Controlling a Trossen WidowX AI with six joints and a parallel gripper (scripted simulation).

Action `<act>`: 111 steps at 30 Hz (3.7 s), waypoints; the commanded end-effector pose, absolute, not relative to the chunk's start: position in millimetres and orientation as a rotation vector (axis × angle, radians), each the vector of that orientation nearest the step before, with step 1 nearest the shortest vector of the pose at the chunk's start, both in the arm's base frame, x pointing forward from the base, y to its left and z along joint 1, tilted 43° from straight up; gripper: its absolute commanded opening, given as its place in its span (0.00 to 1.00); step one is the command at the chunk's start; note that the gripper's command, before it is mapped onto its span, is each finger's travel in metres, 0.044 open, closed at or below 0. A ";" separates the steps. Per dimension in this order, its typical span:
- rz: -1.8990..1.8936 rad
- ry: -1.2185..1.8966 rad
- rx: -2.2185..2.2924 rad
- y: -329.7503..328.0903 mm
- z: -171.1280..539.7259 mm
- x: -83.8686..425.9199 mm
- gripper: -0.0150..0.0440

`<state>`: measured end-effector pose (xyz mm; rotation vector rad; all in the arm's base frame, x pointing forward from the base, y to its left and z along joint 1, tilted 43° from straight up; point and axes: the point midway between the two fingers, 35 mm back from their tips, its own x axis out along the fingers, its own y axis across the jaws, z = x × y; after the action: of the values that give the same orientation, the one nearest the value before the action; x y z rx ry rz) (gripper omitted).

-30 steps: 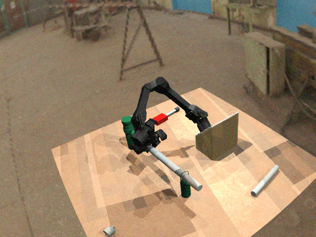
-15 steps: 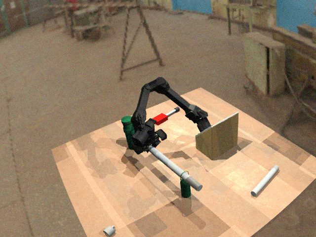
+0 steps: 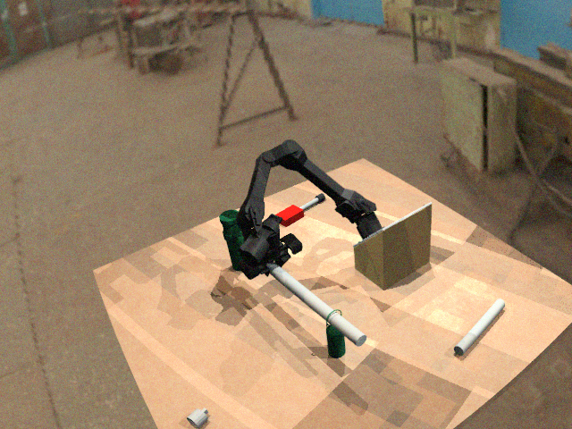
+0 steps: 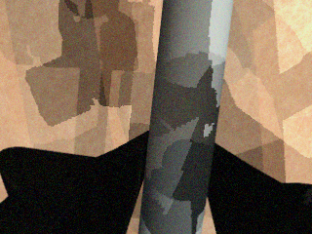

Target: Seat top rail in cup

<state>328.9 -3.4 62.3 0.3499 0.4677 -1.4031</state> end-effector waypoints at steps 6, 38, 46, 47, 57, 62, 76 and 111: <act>-1.394 0.459 0.346 0.9 66.0 329.3 0.25; -1.408 0.465 0.345 -1.6 65.7 328.6 0.25; -1.408 0.464 0.345 -5.1 70.0 329.8 0.25; -1.408 0.464 0.345 -5.6 70.6 330.0 0.25; -1.408 0.464 0.345 -9.8 77.5 331.7 0.25; -1.408 0.464 0.345 -11.8 81.0 332.8 0.25; -1.408 0.463 0.344 -17.6 90.4 335.6 0.25; -1.427 0.487 0.344 20.2 86.3 325.6 1.00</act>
<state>327.3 5.3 85.3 0.3343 0.4867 -1.4296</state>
